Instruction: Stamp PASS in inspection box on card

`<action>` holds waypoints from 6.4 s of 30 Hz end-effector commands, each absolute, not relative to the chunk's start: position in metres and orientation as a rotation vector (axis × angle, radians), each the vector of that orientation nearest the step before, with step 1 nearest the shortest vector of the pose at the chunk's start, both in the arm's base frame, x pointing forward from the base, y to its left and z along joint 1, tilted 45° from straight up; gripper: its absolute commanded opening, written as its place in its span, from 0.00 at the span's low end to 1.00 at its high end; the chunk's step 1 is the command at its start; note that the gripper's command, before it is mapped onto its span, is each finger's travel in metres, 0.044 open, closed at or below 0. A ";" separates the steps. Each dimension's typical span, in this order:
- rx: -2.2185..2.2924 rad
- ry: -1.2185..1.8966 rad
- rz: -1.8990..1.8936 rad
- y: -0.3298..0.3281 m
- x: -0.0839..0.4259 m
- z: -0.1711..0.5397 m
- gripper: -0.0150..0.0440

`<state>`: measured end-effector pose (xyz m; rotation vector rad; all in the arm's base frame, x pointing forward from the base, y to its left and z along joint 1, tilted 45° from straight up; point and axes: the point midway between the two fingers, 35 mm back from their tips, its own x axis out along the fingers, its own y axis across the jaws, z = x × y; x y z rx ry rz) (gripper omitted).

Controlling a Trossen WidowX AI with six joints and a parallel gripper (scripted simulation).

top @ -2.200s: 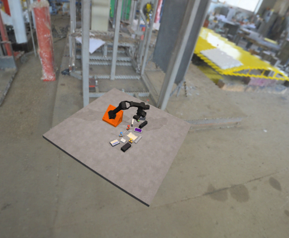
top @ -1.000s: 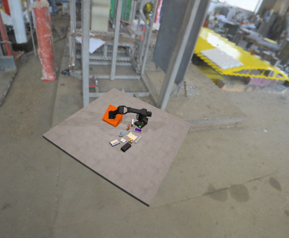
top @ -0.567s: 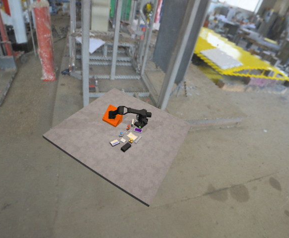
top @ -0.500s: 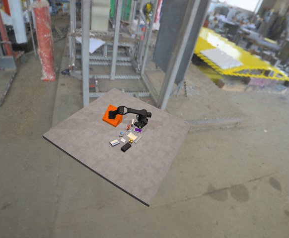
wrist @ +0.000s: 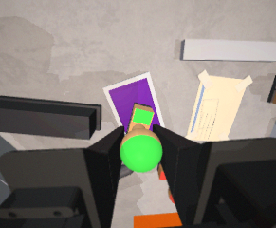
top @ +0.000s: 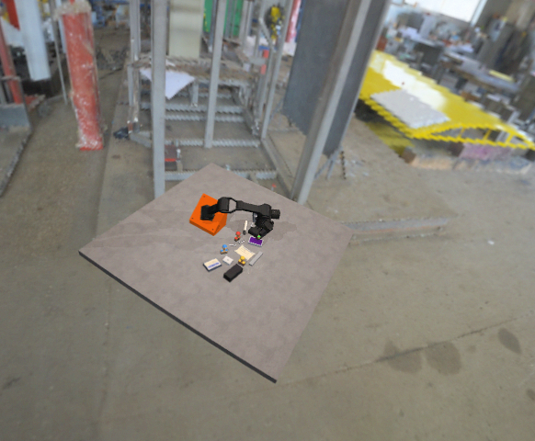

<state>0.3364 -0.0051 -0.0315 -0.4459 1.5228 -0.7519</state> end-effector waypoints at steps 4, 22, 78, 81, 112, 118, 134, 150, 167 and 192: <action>-0.453 1.524 -0.751 -0.009 0.336 -0.035 0.25; -0.454 1.523 -0.752 -0.017 0.334 -0.043 0.25; -0.451 1.521 -0.757 -0.028 0.331 -0.054 0.25; -0.451 1.521 -0.757 -0.028 0.331 -0.054 0.25; -0.451 1.521 -0.757 -0.029 0.331 -0.056 0.25; -0.451 1.521 -0.757 -0.029 0.331 -0.056 0.25; -0.451 1.521 -0.757 -0.027 0.332 -0.053 0.25; -0.451 1.521 -0.756 -0.022 0.332 -0.048 0.25; -0.450 1.521 -0.755 -0.009 0.335 -0.036 0.25; -0.466 1.532 -0.737 0.007 0.337 -0.007 0.25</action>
